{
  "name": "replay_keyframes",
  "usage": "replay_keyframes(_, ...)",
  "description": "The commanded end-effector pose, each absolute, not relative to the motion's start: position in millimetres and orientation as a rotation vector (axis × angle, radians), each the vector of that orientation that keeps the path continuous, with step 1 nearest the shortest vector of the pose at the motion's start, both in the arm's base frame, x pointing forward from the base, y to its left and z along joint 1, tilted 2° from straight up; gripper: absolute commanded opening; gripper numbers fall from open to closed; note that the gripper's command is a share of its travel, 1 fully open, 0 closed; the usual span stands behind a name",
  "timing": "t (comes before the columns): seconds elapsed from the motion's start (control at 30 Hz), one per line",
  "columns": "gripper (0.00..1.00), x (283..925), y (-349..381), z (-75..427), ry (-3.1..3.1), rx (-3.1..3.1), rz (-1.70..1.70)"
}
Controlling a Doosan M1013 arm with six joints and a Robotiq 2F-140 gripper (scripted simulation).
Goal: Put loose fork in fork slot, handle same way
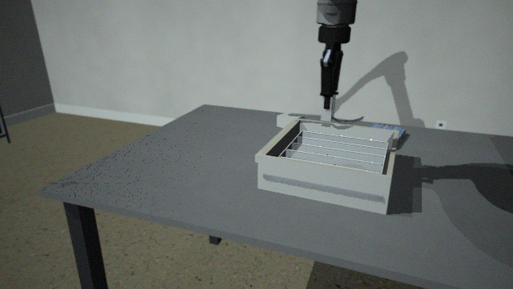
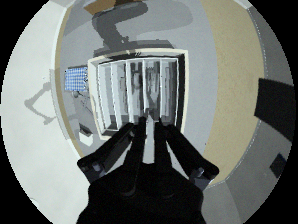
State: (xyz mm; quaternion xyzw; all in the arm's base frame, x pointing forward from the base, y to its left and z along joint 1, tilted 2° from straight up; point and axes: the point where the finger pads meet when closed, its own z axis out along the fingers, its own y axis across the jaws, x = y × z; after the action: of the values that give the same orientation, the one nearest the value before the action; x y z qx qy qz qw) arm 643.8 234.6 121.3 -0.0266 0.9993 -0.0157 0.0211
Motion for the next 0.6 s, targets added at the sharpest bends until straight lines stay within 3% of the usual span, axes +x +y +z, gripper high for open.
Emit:
replay_keyframes(0.0,0.02,643.2,234.6,121.4,3.070,-0.143,-0.027)
replay_keyframes(0.57,0.02,642.2,234.4,121.8,3.022,-0.164,-0.022)
